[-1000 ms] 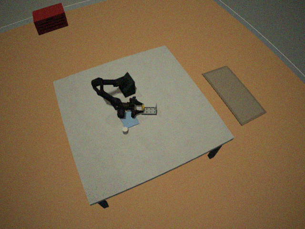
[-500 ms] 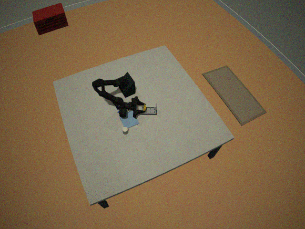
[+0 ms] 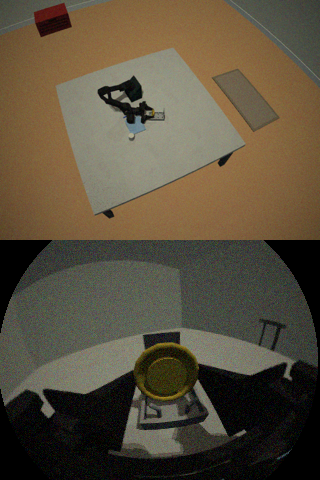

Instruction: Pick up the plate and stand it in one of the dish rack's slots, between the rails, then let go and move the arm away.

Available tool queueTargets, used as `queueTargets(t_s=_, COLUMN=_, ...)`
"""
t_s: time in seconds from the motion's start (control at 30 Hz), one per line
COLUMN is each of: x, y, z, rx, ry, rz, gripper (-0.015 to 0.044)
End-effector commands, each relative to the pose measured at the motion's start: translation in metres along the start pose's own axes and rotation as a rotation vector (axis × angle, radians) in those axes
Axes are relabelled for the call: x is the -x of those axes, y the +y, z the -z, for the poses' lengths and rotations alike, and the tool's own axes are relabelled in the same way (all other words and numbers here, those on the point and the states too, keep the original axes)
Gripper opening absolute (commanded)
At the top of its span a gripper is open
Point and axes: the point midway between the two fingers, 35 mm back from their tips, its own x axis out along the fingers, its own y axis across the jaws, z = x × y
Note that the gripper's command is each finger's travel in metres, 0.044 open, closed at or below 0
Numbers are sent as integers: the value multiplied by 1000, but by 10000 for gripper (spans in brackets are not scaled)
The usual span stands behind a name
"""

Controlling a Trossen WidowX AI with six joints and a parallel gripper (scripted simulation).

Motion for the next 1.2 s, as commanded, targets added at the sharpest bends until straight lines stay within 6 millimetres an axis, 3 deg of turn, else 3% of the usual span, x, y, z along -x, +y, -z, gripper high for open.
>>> queueTargets(t_s=0.0, x=0, y=0, z=-1, rx=0, ry=4, rz=-2, gripper=0)
queueTargets(t_s=0.27, x=0, y=0, z=-1, rx=0, ry=4, rz=-2, gripper=0)
queueTargets(t_s=0.77, x=0, y=-1, z=0, rx=5, ry=3, rz=1, gripper=394)
queueTargets(t_s=1.03, x=0, y=-1, z=-2, rx=5, ry=4, rz=0, gripper=400)
queueTargets(t_s=1.17, x=4, y=-8, z=-37, rx=3, ry=8, rz=-10, gripper=400)
